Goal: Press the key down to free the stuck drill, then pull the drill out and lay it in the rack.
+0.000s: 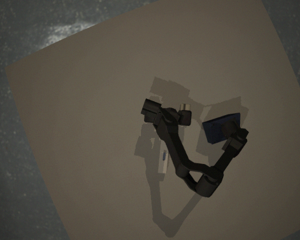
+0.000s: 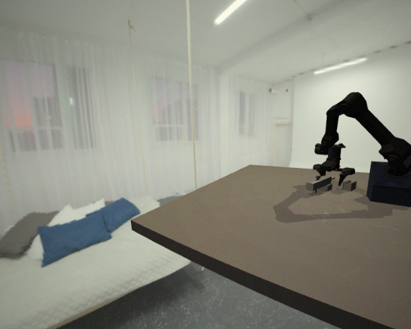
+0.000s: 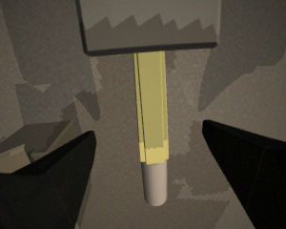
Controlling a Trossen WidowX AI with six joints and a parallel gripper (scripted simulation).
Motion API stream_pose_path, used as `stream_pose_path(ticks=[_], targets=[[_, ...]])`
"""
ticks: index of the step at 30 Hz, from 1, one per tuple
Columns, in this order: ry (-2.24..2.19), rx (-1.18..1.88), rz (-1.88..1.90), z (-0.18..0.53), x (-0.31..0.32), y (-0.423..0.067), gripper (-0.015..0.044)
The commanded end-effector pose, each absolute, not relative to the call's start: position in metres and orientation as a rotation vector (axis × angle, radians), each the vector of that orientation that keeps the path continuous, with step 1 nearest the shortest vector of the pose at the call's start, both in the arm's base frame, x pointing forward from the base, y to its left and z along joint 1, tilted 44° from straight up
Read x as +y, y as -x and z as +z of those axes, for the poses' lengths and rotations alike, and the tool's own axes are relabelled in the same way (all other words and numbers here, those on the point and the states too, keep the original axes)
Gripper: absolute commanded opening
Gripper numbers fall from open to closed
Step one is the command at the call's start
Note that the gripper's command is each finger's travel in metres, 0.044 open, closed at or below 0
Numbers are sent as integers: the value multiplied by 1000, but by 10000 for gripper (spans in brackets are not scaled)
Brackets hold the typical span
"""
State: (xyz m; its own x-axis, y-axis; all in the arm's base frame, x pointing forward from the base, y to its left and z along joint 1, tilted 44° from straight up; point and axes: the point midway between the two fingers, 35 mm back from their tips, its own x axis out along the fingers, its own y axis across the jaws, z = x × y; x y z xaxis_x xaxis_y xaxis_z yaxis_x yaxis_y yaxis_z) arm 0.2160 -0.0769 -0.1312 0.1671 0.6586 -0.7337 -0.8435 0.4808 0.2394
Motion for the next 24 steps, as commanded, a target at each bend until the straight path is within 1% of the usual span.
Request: stream_pose_path(ticks=[1,11,14,24], targets=[[245,898,1083,-131,-77,-216,282],[245,898,1083,-131,-77,-216,20],[245,898,1083,-131,-77,-216,0],[239,896,1083,-129,-78,-215,0]])
